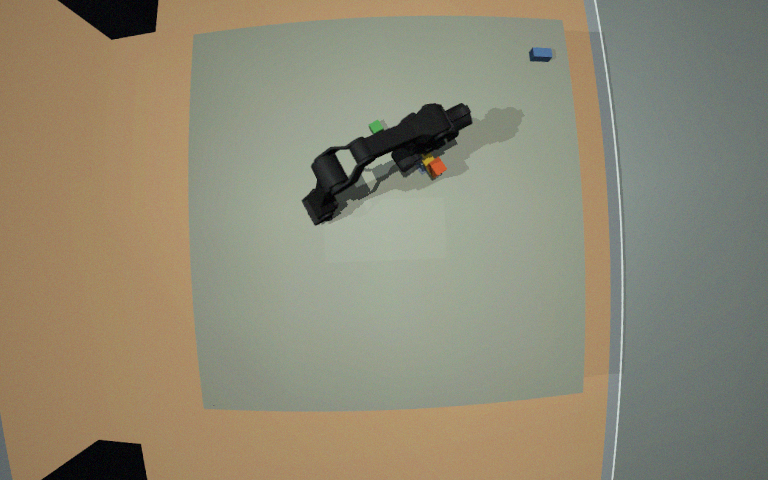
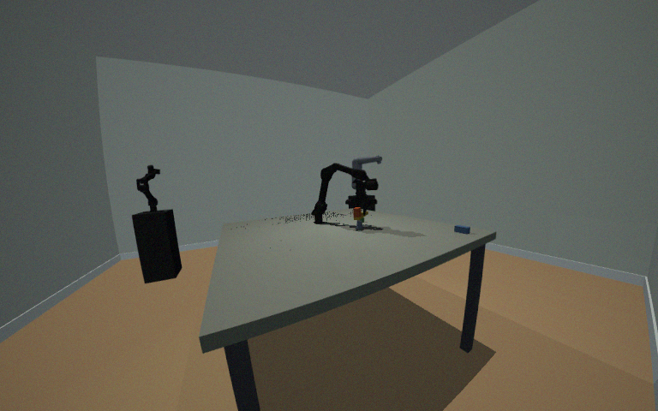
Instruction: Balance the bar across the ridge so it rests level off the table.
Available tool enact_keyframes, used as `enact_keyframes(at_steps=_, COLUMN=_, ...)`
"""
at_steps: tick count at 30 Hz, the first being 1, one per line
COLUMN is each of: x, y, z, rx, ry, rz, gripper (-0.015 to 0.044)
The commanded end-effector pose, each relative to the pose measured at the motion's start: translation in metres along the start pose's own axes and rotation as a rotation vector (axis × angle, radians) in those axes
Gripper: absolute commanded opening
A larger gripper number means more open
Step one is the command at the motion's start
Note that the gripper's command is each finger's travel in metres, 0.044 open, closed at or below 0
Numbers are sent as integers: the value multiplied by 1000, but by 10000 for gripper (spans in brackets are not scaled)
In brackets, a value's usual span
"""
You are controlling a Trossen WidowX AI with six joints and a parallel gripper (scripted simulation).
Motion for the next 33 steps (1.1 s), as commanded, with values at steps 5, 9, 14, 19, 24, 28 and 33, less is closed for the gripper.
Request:
enact_keyframes(at_steps=5, x=3, y=-1, z=-10, rx=-5, ry=-3, rz=4, gripper=0)
enact_keyframes(at_steps=9, x=3, y=-1, z=-10, rx=-5, ry=-3, rz=4, gripper=0)
enact_keyframes(at_steps=14, x=3, y=-1, z=-10, rx=-5, ry=-3, rz=4, gripper=0)
enact_keyframes(at_steps=19, x=3, y=-1, z=-10, rx=-5, ry=-3, rz=4, gripper=0)
enact_keyframes(at_steps=24, x=3, y=-1, z=-10, rx=-5, ry=-3, rz=4, gripper=0)
enact_keyframes(at_steps=28, x=3, y=-1, z=-11, rx=-5, ry=-3, rz=4, gripper=0)
enact_keyframes(at_steps=33, x=3, y=-1, z=-11, rx=-5, ry=-3, rz=4, gripper=0)
Point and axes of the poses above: the point midway between the two fingers, 35 mm back from their tips, its own z axis back along the fingers, its own x axis across the jaws, y = z × x, the point moved 4 cm from there along z, back along the fingers, and after that the axes turned 10 degrees about z, right-handed, at the moved point
